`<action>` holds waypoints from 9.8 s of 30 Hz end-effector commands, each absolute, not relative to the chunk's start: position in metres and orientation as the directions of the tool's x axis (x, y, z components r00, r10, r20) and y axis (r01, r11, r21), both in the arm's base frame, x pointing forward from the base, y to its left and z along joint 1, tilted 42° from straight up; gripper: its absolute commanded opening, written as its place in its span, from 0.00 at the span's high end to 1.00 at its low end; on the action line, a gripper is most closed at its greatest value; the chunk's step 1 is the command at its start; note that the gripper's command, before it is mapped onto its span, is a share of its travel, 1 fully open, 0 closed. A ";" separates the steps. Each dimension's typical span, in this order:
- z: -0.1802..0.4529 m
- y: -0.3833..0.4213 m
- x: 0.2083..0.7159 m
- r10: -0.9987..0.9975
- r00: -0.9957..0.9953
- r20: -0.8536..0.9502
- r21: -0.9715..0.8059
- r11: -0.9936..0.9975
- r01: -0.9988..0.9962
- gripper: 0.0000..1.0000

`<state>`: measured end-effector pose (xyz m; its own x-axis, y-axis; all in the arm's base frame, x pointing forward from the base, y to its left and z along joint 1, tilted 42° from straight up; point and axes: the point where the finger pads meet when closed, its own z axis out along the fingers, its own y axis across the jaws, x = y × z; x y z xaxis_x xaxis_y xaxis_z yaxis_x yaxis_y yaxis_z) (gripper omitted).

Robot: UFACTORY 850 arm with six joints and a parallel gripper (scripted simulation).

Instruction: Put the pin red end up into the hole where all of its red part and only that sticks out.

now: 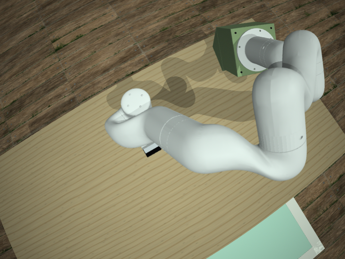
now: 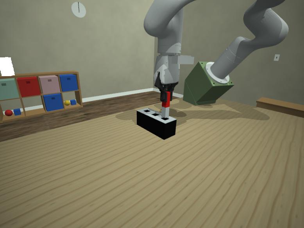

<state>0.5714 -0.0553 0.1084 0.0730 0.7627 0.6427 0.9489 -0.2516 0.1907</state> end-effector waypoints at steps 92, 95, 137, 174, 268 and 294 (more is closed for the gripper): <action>0.101 -0.048 0.575 0.763 0.072 0.642 0.193 -0.251 0.948 1.00; 0.101 -0.048 0.575 0.763 0.072 0.642 0.193 -0.251 0.948 1.00; 0.099 -0.045 0.578 0.763 0.072 0.642 0.193 -0.251 0.948 1.00; 0.095 -0.043 0.578 0.763 0.072 0.642 0.193 -0.251 0.948 1.00; 0.086 -0.036 0.582 0.763 0.072 0.642 0.193 -0.251 0.948 1.00; 0.087 -0.036 0.582 0.763 0.072 0.642 0.193 -0.251 0.948 1.00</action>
